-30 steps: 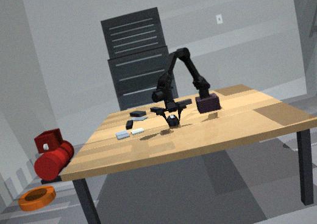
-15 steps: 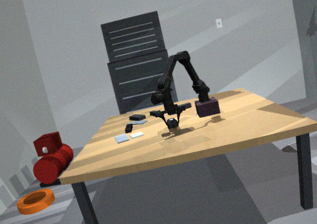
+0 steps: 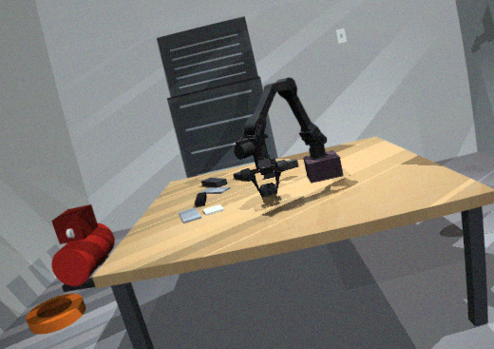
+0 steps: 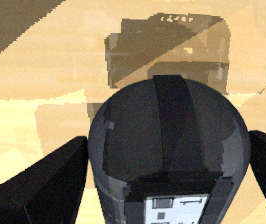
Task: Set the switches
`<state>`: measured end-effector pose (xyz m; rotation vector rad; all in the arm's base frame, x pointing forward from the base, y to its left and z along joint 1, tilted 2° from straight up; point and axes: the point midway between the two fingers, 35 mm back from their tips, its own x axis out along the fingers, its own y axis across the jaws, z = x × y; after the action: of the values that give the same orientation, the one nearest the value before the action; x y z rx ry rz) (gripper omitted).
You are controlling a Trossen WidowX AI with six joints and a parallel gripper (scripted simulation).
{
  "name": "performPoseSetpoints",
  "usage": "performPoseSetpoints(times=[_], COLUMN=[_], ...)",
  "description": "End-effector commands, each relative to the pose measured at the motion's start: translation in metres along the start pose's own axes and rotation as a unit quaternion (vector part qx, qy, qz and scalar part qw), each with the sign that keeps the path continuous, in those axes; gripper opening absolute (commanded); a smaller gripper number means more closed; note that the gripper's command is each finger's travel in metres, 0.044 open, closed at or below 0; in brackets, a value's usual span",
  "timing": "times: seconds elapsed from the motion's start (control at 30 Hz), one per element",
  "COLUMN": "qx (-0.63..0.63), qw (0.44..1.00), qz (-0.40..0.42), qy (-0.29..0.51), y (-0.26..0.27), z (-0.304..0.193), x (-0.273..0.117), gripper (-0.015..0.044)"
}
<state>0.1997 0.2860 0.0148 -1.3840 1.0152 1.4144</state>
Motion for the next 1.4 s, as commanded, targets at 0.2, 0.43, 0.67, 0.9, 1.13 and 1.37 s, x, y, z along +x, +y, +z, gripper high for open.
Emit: performPoseSetpoints(times=[0.2, 0.43, 0.67, 0.9, 1.13, 1.37], qx=[-0.001, -0.001, -0.001, -0.001, -0.001, -0.001], qw=[1.000, 1.000, 1.000, 1.000, 1.000, 1.000], qz=[-0.003, -0.003, -0.003, -0.003, -0.003, -0.003], qy=[-0.001, -0.001, -0.001, -0.001, -0.001, -0.001], y=[-0.001, -0.001, -0.001, -0.001, -0.001, -0.001], z=[-0.004, -0.007, -0.011, -0.014, -0.018, -0.022], x=[-0.010, -0.015, -0.020, -0.024, -0.028, -0.033], gripper=[0.0336, 0.0336, 0.0336, 0.0336, 0.0336, 0.0336])
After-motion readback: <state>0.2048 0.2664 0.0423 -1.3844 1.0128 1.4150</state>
